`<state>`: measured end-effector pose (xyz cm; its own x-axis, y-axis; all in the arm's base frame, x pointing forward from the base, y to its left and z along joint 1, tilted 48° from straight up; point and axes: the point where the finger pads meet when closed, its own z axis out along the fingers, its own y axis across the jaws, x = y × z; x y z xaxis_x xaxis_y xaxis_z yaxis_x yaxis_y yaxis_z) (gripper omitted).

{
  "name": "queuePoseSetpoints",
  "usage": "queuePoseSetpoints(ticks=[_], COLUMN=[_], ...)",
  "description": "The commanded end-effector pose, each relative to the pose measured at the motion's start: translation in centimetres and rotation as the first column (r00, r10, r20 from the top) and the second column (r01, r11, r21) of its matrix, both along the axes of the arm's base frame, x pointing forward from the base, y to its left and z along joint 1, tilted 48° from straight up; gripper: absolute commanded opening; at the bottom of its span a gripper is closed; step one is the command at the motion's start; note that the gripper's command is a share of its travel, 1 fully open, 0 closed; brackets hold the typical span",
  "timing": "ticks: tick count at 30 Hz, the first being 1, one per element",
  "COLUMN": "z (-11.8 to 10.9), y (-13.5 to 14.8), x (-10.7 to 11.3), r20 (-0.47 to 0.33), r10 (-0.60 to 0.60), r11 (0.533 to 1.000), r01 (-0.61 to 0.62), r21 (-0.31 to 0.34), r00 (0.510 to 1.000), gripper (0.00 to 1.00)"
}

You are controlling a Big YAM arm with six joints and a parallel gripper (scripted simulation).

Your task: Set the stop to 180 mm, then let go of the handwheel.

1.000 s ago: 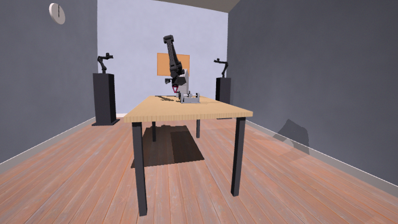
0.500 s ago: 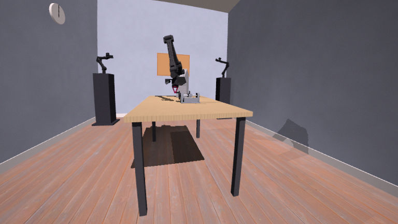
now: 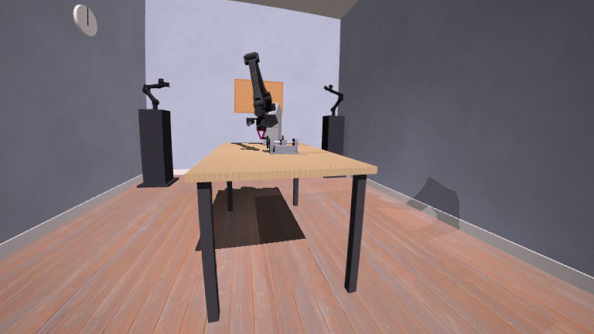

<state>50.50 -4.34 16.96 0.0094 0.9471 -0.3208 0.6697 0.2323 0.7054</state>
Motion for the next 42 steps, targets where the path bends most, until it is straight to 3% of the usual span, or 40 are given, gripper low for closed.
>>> queuePoseSetpoints(ticks=[1, 26, 29, 34, 42], z=[-2.7, -4.4, -3.2, -3.8, -4.9], y=[-1.4, -1.9, -2.1, -2.3, -2.3], x=[-0.9, 0.1, 1.7, 3.0, 2.8], r20=[-0.055, -0.066, -0.028, -0.029, -0.052], r10=[-0.026, -0.026, -0.025, -0.024, -0.026], r11=[1.000, 1.000, 1.000, 1.000, 1.000], r01=[0.025, 0.026, 0.025, 0.024, 0.025], r21=[-0.012, -0.009, -0.010, -0.011, -0.009], r00=[0.998, 0.997, 0.999, 0.999, 0.998], gripper=[0.06, 0.06, 0.06, 0.06, 0.06])
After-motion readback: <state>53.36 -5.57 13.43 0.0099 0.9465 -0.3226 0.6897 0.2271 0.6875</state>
